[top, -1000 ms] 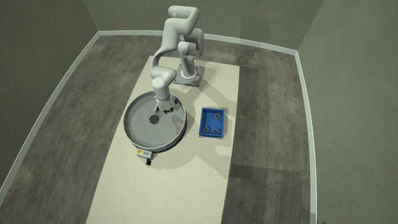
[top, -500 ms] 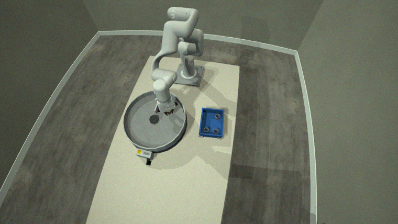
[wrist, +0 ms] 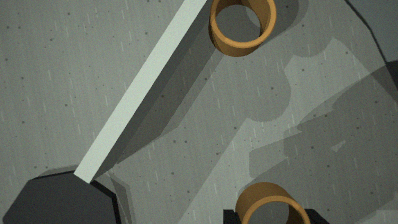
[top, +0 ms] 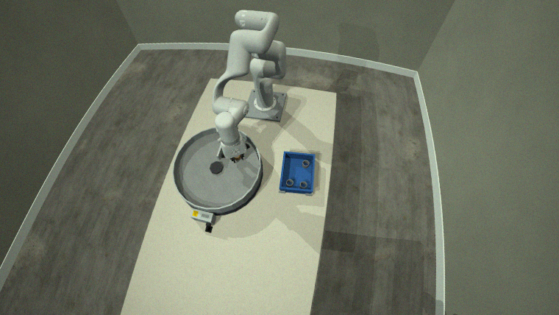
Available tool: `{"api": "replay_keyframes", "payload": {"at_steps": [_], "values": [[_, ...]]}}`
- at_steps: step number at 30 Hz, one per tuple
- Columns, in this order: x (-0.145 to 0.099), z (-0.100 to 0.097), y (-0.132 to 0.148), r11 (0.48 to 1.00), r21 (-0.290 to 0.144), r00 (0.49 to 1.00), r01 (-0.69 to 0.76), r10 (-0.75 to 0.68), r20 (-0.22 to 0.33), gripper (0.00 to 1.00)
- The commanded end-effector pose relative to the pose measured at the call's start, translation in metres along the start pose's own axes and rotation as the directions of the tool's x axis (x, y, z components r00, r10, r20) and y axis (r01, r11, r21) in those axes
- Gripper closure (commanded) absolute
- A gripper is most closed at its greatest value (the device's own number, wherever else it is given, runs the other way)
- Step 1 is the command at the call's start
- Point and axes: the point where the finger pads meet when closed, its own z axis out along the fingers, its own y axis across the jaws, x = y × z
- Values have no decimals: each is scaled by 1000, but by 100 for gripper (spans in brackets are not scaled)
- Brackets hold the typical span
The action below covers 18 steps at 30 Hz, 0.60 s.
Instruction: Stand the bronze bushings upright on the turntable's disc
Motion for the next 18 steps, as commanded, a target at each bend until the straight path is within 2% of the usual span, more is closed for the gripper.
{"api": "replay_keyframes", "payload": {"at_steps": [1,18], "values": [[-1,-1,-1,1000,2,1000,0,0,3,100],[-1,2,-1,1000,2,1000,0,0,3,100]]}}
